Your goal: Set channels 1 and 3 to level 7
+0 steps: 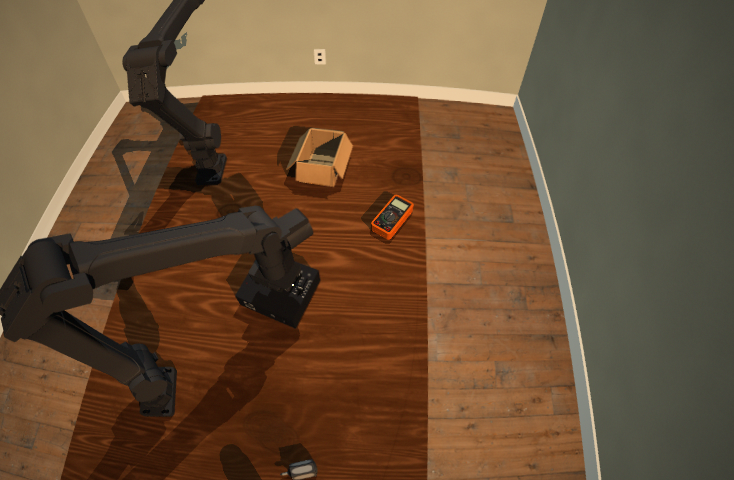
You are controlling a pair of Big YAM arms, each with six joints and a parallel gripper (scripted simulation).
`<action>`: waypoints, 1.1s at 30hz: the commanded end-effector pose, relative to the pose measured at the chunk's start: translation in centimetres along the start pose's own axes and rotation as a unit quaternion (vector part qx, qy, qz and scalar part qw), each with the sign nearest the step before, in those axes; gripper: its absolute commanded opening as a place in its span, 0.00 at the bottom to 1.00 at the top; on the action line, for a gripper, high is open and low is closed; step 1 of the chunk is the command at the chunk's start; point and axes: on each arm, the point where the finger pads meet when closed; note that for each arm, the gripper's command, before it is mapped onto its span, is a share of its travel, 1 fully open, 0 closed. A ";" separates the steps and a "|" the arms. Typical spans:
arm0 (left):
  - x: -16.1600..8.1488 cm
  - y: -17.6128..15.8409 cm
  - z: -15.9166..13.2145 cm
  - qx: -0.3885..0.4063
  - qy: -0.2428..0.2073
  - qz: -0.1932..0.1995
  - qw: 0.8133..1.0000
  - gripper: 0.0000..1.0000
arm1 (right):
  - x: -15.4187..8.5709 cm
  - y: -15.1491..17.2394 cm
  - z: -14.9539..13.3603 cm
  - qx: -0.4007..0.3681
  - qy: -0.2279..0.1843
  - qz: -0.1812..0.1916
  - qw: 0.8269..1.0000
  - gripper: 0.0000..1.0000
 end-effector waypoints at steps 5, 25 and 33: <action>-0.1 0.5 0.3 -0.007 -0.007 0.007 1.000 1.00 | -1.4 0.1 2.7 -0.004 -0.021 -0.004 1.000 0.00; -0.1 0.5 0.3 -0.007 -0.007 0.007 1.000 1.00 | -1.4 0.1 2.7 -0.004 -0.021 -0.004 1.000 0.00; -0.1 0.5 0.3 -0.007 -0.007 0.007 1.000 1.00 | -1.9 -0.3 2.6 -0.005 -0.029 -0.006 1.000 0.00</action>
Point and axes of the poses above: on each arm, the point where the finger pads meet when closed, its own x axis out along the fingers, its own y axis across the jaws, z = x × y, and after that the axes turned 15 degrees about x, right-handed
